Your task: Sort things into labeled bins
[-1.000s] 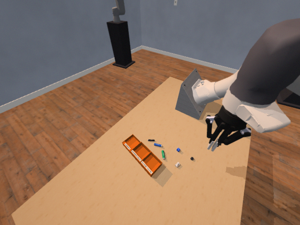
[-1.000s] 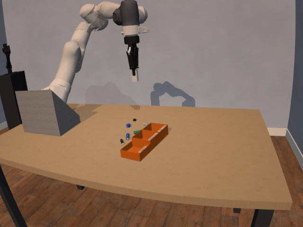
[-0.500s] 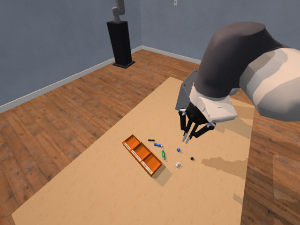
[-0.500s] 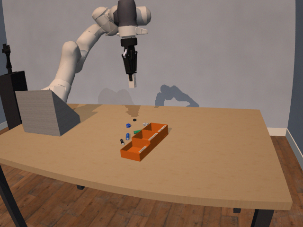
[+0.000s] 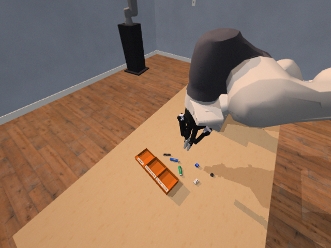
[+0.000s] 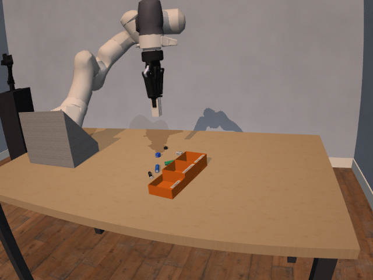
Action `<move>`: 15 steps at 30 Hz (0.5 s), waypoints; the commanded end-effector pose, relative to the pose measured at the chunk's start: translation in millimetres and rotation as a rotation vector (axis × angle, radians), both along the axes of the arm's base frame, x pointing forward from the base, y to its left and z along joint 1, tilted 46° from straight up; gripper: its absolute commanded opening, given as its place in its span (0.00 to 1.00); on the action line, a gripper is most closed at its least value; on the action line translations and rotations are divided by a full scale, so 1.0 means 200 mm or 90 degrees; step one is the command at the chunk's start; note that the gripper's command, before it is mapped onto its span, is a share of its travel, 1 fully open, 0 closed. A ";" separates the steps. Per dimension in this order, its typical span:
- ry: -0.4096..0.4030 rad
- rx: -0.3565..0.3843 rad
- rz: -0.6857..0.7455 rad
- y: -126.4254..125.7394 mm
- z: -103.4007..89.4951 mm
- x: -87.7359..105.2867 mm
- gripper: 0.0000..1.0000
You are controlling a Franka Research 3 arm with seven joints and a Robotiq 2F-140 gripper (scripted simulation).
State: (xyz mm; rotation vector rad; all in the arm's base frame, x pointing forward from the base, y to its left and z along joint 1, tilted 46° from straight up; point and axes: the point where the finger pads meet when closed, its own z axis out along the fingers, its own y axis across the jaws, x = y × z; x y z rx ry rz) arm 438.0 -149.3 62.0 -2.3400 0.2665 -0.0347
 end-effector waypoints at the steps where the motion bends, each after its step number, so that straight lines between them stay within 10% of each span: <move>1: -0.027 0.003 0.021 0.00 0.01 0.02 0.05; 12: -0.027 0.003 0.021 0.00 0.01 0.02 0.05; 15: 0.040 0.013 -0.046 -0.03 -0.11 0.06 0.05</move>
